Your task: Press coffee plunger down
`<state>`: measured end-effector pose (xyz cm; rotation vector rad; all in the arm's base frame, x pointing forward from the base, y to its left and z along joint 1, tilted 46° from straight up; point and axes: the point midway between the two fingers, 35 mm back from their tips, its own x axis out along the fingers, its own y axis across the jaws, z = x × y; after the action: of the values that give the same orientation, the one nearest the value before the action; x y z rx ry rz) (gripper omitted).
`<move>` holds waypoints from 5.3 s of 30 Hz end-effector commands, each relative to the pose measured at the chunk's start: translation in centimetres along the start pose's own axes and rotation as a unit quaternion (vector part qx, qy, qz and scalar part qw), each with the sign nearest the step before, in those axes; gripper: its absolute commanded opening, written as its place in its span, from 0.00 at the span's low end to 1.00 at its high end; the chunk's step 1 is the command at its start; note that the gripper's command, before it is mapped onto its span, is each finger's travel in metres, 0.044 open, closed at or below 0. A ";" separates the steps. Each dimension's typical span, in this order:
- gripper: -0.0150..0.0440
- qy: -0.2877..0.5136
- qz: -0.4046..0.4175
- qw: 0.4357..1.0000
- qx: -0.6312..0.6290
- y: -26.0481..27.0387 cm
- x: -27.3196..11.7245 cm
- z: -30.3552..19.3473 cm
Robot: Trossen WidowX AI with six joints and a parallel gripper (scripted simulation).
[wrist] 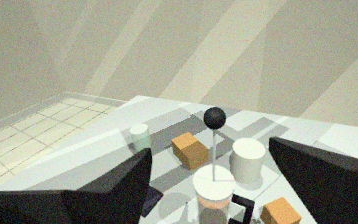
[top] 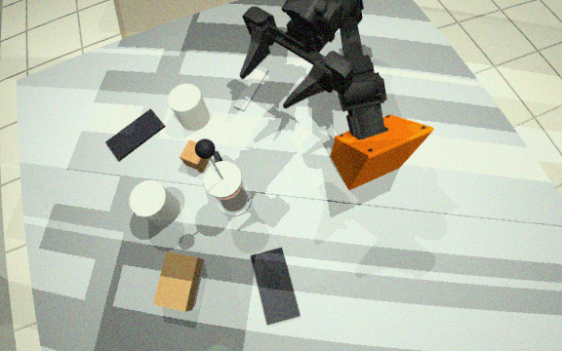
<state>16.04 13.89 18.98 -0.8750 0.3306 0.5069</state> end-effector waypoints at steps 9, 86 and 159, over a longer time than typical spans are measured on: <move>1.00 0.076 -0.068 0.994 0.048 -1.0 2.1 2.1; 0.47 0.136 -0.240 0.956 0.101 -1.5 12.8 -0.5; 0.47 0.135 -0.242 0.956 0.099 -2.2 17.6 -10.1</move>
<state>31.26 10.82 7.09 -0.7547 0.3508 -0.0805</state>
